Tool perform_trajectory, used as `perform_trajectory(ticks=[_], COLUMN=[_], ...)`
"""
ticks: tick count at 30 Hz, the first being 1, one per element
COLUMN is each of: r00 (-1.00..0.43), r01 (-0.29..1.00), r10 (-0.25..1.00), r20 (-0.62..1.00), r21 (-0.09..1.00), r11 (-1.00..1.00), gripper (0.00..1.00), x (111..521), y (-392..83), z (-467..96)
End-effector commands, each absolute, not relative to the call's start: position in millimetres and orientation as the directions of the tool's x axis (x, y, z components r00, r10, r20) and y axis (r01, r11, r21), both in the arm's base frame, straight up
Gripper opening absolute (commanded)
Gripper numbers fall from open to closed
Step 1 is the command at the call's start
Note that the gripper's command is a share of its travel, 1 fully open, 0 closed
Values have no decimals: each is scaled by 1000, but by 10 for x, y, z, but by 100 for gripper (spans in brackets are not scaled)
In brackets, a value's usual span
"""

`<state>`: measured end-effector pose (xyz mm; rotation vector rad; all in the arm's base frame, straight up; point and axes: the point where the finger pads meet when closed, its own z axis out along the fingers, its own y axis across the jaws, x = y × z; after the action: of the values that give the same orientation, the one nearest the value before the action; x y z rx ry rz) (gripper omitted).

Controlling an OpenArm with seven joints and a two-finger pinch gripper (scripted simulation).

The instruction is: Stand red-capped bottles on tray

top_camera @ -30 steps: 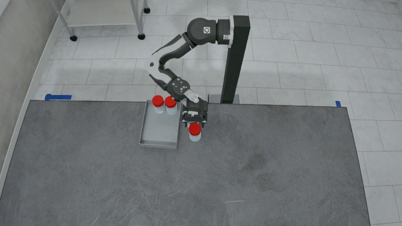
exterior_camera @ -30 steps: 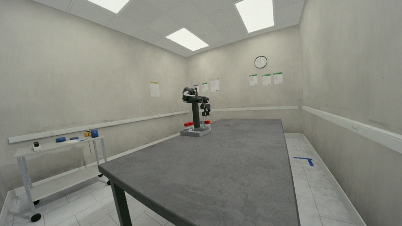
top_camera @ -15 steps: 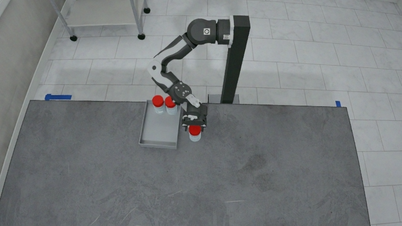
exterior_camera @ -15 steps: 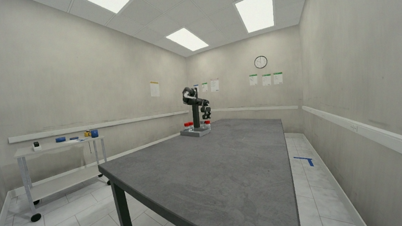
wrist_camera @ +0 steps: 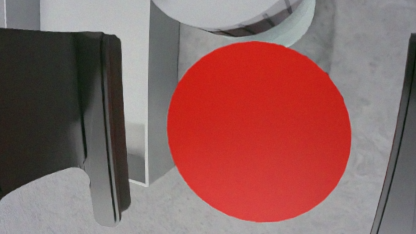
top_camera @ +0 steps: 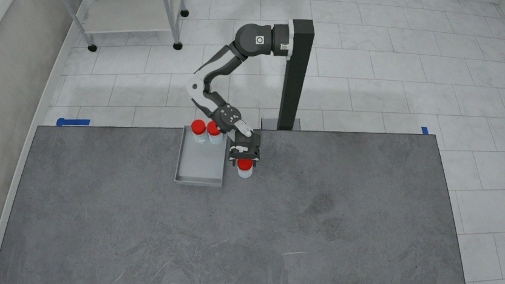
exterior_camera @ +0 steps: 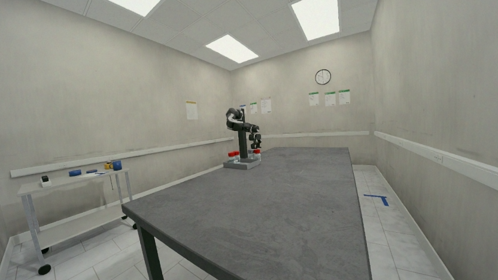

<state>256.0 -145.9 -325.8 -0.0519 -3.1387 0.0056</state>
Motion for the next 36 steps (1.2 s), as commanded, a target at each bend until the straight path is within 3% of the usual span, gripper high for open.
perform_trajectory(ticks=[1,36], r00=[-999,-1000], r01=[32,31], r10=[32,31], r20=[-2,-2], r21=[-1,2], r11=[999,1000], gripper=[42,42], x=[2573,2574], y=[-1455,-1451], z=[-3245,-3348])
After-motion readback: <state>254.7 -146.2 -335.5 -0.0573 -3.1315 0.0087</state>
